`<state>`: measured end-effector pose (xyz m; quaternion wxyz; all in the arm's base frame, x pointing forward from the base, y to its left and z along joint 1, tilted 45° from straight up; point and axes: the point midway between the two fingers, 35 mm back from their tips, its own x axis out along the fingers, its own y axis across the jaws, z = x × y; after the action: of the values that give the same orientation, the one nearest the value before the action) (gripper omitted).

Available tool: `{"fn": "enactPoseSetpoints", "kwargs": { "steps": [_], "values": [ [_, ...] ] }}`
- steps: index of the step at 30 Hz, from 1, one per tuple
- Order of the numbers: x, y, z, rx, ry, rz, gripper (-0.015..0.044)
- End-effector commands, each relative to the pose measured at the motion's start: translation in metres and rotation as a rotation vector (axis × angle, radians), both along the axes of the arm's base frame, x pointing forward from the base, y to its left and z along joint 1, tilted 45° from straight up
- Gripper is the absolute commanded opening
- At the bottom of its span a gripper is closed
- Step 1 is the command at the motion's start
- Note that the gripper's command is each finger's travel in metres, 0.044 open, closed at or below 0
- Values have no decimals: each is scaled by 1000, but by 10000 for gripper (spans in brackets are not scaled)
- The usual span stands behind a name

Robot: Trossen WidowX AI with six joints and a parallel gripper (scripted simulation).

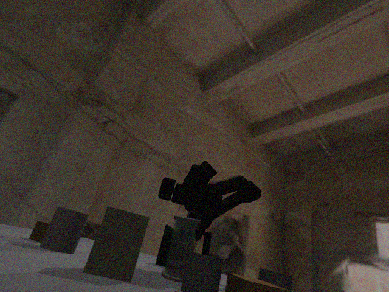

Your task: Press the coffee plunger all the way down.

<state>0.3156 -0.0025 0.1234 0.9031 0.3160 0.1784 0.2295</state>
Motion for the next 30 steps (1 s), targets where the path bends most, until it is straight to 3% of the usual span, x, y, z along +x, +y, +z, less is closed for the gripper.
{"fn": "enactPoseSetpoints", "kwargs": {
  "steps": [1, 27, 30],
  "values": [
    [0, 4, -4, 16, 19, 16, 122],
    [2, 0, -2, 6, 7, 7, 122],
    [2, 0, -2, 6, 7, 7, 201]
  ]
}}
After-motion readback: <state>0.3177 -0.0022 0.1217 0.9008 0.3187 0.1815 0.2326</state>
